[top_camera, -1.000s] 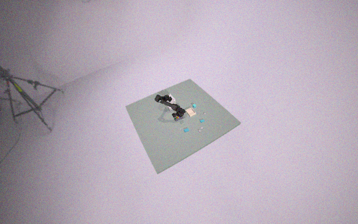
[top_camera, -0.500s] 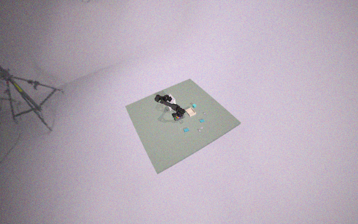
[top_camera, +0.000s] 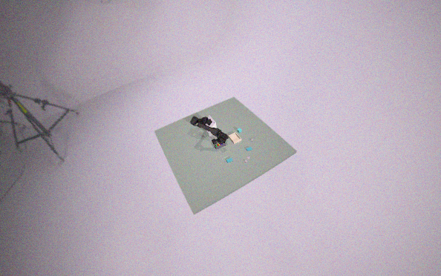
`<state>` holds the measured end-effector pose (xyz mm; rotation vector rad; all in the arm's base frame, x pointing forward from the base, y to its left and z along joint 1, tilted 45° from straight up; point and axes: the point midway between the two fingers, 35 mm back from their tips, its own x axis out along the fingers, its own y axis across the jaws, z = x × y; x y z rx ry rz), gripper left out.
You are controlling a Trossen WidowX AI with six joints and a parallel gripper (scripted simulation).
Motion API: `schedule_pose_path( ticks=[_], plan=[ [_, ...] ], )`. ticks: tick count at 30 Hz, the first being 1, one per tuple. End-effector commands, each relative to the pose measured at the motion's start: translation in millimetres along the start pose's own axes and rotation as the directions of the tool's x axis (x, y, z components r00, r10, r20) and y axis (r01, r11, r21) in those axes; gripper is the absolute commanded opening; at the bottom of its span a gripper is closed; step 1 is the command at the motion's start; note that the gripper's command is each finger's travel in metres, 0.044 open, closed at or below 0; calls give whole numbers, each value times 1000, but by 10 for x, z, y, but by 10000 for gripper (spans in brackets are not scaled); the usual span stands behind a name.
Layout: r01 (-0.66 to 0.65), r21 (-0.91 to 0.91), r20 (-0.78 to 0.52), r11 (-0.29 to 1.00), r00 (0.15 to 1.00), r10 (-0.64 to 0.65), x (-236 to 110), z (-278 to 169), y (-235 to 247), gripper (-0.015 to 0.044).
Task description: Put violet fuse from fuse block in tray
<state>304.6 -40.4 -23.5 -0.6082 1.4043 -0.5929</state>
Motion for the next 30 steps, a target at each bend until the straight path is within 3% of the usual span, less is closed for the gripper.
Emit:
schedule_pose_path(
  ticks=[1,30],
  plan=[
    [-1,6,0,1000,1000,1,-23,6,0,0],
    [0,4,0,1000,1000,0,-165,8,4,0]
  ],
)
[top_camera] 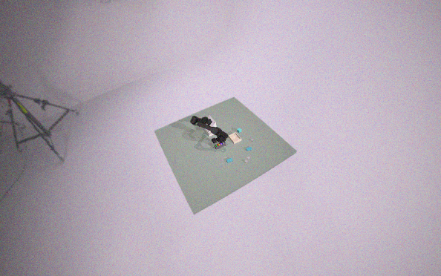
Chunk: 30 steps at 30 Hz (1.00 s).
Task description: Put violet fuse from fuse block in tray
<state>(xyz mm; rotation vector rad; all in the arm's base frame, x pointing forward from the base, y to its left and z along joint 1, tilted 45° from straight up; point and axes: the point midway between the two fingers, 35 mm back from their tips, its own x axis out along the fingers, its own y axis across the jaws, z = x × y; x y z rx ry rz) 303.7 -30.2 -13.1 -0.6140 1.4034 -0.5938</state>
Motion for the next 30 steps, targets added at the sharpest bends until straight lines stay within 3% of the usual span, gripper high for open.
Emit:
schedule_pose_path(
  ticks=[1,30],
  plan=[
    [-5,7,-1,1000,1000,5,-23,5,3,0],
    [-2,5,-1,1000,1000,2,-167,-1,1,0]
  ],
)
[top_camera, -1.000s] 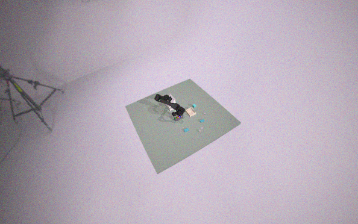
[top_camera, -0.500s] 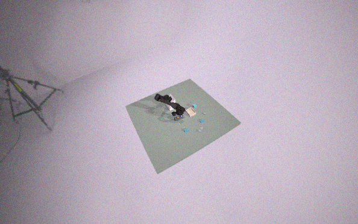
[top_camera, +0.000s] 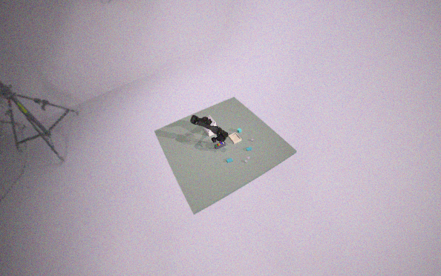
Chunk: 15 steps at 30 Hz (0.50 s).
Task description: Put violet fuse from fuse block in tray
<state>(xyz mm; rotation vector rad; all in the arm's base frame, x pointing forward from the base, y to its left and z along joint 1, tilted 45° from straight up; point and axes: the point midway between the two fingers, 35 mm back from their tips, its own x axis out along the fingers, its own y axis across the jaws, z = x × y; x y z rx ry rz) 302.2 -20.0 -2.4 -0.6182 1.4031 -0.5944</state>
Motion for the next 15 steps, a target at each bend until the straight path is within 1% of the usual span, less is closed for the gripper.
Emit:
schedule_pose_path(
  ticks=[1,6,15],
  plan=[
    [-5,7,-2,1000,1000,5,-24,2,4,0],
    [-5,7,-2,1000,1000,5,-50,2,4,0],
    [-6,6,-2,1000,1000,6,-195,3,5,0]
  ],
)
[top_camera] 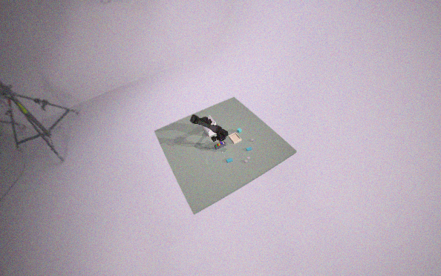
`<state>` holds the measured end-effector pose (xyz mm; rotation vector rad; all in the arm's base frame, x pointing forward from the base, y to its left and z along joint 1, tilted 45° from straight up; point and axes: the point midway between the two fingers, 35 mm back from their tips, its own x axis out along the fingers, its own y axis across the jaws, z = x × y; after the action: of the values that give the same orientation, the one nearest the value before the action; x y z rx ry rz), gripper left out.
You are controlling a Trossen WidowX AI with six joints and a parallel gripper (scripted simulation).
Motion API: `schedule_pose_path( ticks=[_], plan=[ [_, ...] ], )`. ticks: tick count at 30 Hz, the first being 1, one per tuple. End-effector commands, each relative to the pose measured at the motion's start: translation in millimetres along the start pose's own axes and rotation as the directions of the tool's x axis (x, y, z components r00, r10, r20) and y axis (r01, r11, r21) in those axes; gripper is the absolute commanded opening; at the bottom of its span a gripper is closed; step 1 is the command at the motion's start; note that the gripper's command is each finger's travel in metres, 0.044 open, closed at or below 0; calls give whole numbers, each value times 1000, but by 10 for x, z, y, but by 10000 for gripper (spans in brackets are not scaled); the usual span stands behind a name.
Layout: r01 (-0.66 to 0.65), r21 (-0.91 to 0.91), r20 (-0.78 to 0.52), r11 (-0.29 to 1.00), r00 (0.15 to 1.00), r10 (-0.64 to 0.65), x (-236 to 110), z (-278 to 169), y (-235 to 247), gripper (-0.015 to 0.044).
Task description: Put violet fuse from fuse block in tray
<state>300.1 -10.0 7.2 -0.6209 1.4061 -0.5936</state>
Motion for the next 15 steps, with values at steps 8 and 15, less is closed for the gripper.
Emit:
schedule_pose_path(
  ticks=[8,15],
  plan=[
    [-8,9,1,1000,1000,8,-133,21,35,0],
    [-20,8,3,1000,1000,20,-172,97,396,0]
  ],
)
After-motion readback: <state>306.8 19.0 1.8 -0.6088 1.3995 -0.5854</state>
